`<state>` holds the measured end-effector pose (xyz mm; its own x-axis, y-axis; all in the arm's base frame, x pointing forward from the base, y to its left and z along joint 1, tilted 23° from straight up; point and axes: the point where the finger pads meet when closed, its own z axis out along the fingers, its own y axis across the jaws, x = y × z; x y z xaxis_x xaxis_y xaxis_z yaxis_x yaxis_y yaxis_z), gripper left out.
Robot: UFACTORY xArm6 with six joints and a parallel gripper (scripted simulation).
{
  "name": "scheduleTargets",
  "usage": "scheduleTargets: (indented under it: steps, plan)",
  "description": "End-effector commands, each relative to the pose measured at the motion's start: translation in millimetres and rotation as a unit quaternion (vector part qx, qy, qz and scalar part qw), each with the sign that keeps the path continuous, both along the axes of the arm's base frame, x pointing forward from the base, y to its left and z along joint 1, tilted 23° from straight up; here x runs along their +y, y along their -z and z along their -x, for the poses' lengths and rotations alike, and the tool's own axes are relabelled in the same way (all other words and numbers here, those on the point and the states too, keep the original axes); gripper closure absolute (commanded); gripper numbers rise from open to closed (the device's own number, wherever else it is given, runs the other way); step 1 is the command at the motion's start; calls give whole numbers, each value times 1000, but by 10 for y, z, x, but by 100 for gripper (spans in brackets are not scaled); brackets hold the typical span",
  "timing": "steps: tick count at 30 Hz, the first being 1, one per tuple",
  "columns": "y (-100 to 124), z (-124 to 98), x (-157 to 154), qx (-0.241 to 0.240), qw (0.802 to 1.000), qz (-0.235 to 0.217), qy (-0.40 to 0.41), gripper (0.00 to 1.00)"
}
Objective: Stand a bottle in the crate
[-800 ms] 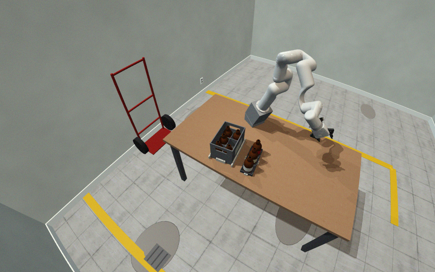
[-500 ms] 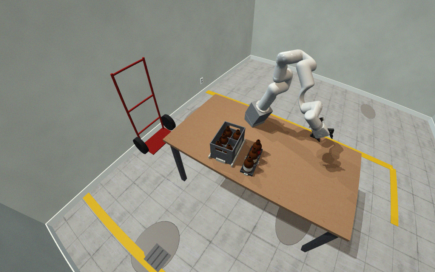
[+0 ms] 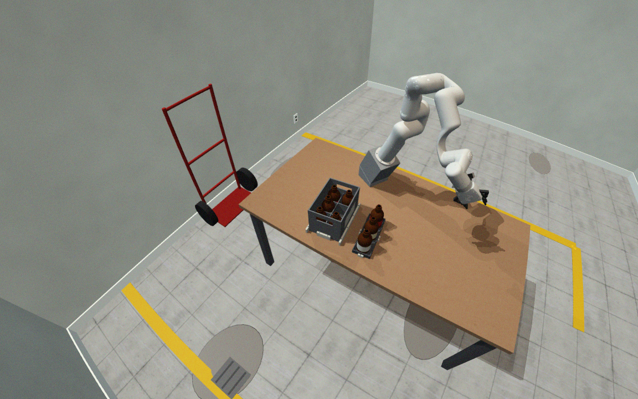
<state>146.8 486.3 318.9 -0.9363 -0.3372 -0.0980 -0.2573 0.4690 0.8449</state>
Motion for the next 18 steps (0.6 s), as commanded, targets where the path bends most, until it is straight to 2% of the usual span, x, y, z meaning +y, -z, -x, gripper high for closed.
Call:
scheduleTargets:
  steps: [1,3,4,5,8,11,12,18]
  plan:
    - [179,-505,-172,30,997,31,66,0]
    - [251,-685,-252,42,994,42,90,0]
    - [260,-708,-263,43,994,44,93,0]
    - [328,-873,-347,55,990,54,116,0]
    - [443,-1146,-504,75,982,70,156,0]
    - [461,-1187,-531,78,981,73,162,0]
    - [579,-1452,-714,99,970,88,202,0]
    - [789,-1893,-1090,139,945,113,274,0]
